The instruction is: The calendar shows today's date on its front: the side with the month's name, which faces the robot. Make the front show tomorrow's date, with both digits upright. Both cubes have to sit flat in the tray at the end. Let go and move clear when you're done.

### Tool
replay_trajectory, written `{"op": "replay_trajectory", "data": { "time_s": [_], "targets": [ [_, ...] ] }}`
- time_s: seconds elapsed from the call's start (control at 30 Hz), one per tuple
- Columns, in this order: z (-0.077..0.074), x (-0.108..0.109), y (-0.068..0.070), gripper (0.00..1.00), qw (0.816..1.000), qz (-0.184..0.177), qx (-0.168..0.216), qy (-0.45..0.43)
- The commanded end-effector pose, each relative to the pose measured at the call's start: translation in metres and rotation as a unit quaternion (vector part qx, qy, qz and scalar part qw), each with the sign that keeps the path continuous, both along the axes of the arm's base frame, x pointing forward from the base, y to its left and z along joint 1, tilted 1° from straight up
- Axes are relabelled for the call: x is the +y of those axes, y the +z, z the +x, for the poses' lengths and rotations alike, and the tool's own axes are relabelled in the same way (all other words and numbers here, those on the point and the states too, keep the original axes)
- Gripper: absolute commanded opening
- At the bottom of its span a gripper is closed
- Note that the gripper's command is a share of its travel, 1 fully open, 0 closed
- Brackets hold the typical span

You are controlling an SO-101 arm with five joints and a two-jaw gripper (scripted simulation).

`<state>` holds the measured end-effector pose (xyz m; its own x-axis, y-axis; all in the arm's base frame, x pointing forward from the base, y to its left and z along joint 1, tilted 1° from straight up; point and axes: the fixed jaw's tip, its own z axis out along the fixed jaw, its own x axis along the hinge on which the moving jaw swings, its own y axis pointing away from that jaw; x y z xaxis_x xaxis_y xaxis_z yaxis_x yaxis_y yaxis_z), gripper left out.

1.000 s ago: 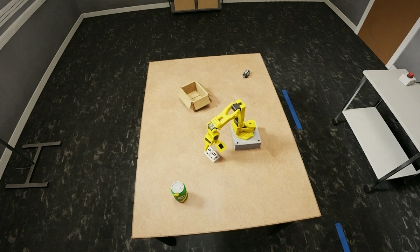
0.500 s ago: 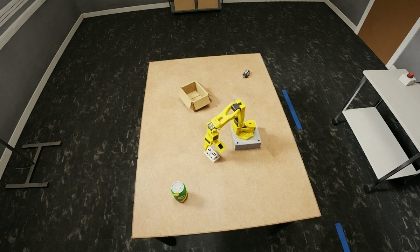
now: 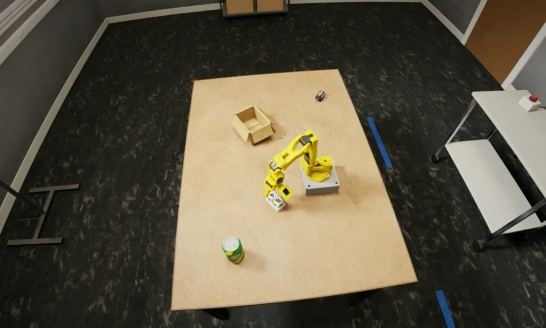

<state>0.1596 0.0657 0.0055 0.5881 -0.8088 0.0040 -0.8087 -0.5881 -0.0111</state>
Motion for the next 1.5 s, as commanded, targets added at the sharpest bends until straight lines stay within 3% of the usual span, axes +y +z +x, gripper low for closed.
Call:
{"op": "replay_trajectory", "data": {
  "time_s": [0.0,0.47,0.73,1.47],
  "targets": [
    [0.000,-0.001,-0.004,0.35,1.000,-0.001,0.003,-0.009],
    [0.000,-0.001,-0.026,0.35,1.000,-0.001,0.003,-0.009],
    [0.000,-0.002,-0.032,0.35,1.000,-0.001,0.003,-0.009],
    [0.000,-0.001,-0.035,0.34,1.000,-0.001,0.003,-0.009]
  ]
}}
